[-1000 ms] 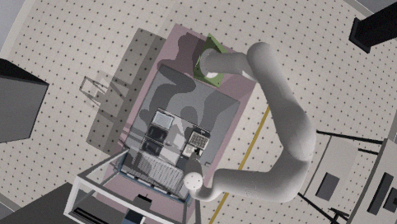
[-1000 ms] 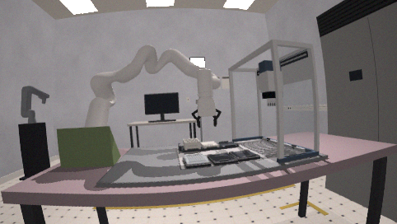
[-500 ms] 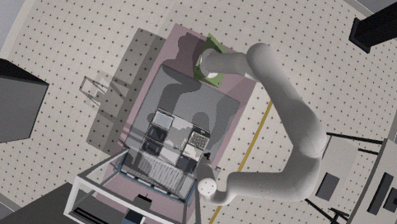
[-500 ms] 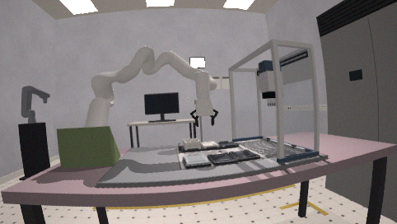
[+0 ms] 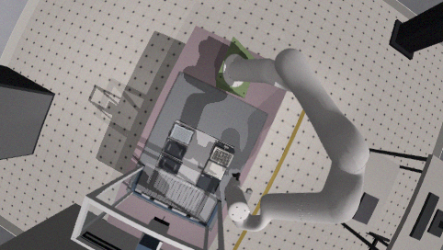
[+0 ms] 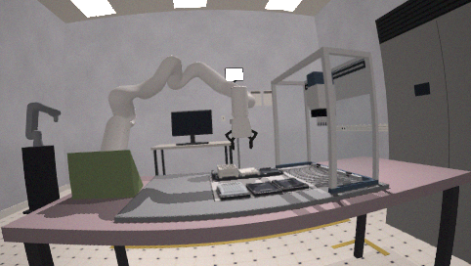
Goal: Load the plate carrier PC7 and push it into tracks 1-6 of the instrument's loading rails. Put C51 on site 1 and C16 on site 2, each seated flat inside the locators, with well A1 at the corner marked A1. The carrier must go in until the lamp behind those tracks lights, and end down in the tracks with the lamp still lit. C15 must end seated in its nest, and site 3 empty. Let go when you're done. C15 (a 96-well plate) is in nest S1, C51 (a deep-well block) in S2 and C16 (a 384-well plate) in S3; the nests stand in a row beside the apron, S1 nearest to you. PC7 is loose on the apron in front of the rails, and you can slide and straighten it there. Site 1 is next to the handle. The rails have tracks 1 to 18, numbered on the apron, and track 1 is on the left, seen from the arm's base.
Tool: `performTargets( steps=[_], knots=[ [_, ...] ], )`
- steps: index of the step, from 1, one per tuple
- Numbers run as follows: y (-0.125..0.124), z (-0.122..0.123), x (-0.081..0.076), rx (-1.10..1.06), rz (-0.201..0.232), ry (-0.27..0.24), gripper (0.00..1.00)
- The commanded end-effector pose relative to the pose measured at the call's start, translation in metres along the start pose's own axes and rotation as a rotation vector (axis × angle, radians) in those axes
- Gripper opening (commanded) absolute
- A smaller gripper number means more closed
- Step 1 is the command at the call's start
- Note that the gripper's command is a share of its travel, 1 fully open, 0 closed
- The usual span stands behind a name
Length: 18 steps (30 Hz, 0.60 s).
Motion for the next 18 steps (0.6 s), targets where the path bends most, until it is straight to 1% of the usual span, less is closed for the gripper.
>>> performTargets(
  steps=[1,6,18],
  knots=[
    [0.001,-0.001,-0.001,-0.001,0.002,0.000,1.00],
    [0.001,-0.001,-0.001,-0.001,0.002,0.000,1.00],
    [0.001,-0.001,0.019,-0.001,0.002,0.000,1.00]
  ],
)
Point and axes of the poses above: the point where the finger pads meet when closed, its own x axis out along the fingers, its own y axis across the jaws, z = x × y, the point moved 1 cm from there along -x, back along the fingers, and after that the axes turned 4 degrees about x, right-handed, at the moved point
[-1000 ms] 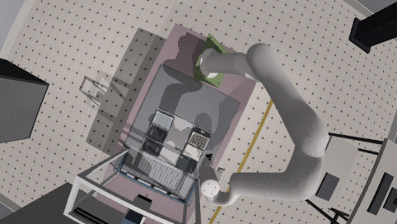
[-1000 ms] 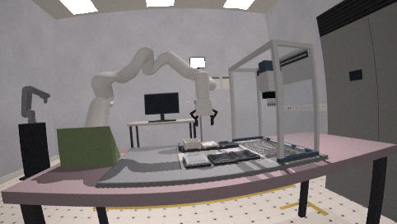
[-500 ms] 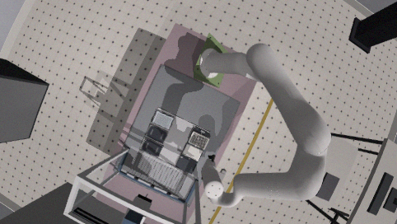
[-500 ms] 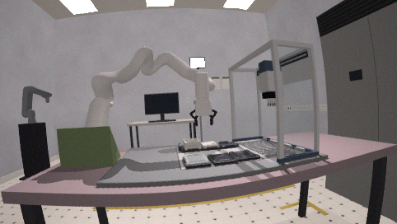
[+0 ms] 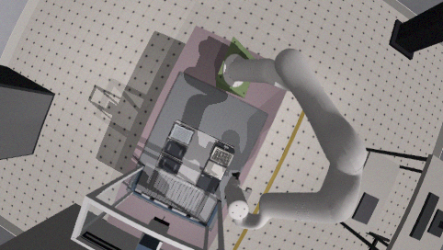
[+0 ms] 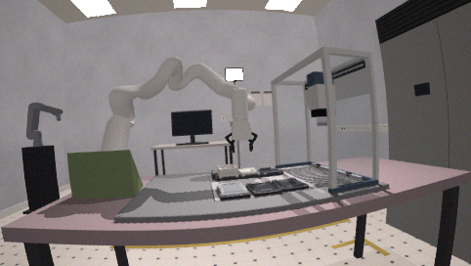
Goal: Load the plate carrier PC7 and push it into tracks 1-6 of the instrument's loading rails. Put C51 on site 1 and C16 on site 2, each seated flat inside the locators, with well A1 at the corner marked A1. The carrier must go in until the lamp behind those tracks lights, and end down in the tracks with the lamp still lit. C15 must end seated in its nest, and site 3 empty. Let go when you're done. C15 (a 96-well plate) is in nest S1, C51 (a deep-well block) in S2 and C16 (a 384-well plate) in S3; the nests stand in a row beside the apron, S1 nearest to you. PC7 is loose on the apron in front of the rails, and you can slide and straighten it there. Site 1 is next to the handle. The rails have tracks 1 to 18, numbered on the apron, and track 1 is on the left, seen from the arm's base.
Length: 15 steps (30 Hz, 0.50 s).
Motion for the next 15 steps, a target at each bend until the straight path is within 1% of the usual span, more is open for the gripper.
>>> performTargets(
  steps=[1,3,15],
  knots=[
    [0.001,0.000,0.007,-0.001,0.002,0.000,1.00],
    [0.001,0.000,0.007,-0.001,0.002,0.000,1.00],
    [0.001,0.000,0.027,-0.001,0.002,0.000,1.00]
  ],
)
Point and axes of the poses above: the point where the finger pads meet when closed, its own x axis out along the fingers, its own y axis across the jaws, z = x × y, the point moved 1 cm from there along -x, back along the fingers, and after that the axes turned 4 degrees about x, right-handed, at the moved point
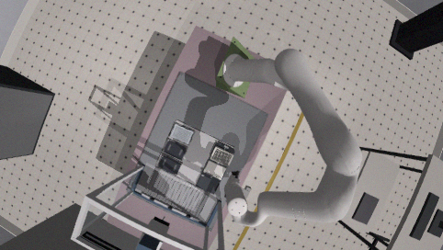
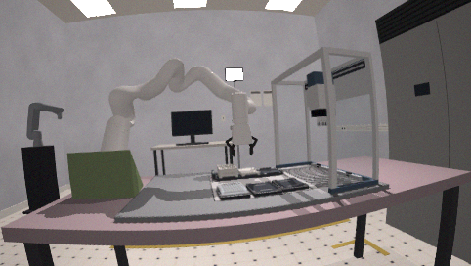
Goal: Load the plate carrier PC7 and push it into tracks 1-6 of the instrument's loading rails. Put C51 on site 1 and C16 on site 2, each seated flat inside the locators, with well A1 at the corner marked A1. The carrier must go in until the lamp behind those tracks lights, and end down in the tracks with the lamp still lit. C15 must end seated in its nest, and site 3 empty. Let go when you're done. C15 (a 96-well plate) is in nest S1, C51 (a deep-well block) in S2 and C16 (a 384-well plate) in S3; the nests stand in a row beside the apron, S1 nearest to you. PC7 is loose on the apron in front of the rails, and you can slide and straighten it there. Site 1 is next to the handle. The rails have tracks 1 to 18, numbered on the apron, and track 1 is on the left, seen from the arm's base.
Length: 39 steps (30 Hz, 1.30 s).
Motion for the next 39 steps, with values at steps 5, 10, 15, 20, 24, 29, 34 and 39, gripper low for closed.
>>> performTargets(
  steps=[5,10,15,20,24,29,34,39],
  knots=[
    [0.001,0.000,0.011,-0.001,0.002,0.001,1.00],
    [0.001,0.000,0.019,-0.001,0.002,0.001,1.00],
    [0.001,0.000,0.027,-0.001,0.002,0.001,1.00],
    [0.001,0.000,0.036,-0.001,0.002,0.001,1.00],
    [0.001,0.000,0.039,-0.001,0.002,0.001,1.00],
    [0.001,0.000,0.048,-0.001,0.002,0.001,1.00],
    [0.001,0.000,0.056,-0.001,0.002,0.001,1.00],
    [0.001,0.000,0.059,-0.001,0.002,0.001,1.00]
  ],
)
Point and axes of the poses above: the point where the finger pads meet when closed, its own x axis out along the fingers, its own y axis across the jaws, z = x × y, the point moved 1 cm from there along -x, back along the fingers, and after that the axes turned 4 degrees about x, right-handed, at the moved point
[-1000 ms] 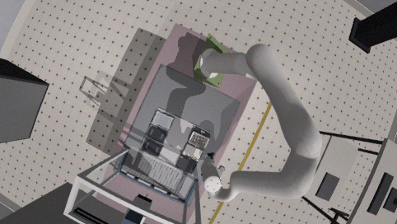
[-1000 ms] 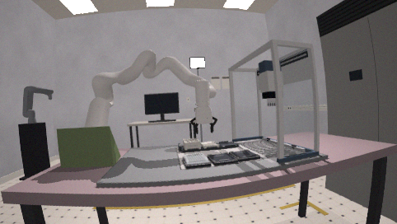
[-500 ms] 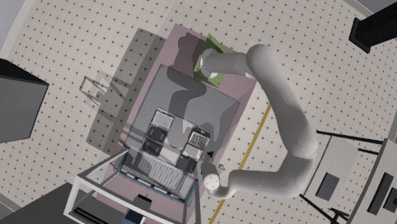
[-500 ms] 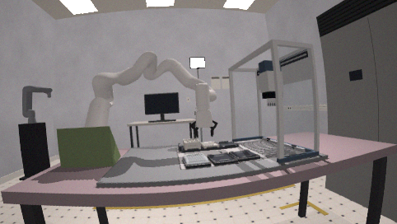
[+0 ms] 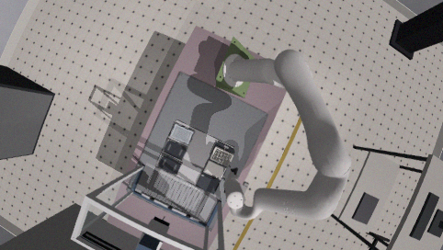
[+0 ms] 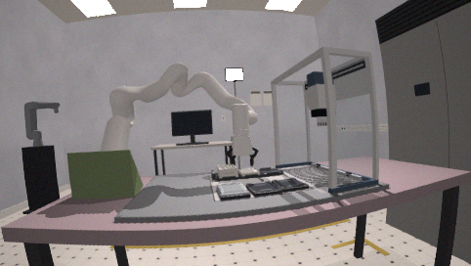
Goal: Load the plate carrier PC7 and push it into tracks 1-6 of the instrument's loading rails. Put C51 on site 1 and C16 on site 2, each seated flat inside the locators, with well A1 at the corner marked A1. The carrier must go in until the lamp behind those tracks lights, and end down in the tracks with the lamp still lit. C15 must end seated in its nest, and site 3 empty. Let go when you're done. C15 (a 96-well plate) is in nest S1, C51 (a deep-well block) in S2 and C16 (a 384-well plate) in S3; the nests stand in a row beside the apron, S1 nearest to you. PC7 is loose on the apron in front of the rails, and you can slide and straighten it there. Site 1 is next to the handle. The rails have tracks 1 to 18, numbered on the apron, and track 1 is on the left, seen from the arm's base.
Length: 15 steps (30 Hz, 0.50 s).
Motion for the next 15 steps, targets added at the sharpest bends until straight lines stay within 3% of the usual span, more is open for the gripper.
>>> performTargets(
  steps=[1,15],
  knots=[
    [0.0011,-0.0005,0.0013,-0.001,0.002,0.001,1.00],
    [0.0011,-0.0005,0.0067,-0.001,0.002,0.001,1.00]
  ],
)
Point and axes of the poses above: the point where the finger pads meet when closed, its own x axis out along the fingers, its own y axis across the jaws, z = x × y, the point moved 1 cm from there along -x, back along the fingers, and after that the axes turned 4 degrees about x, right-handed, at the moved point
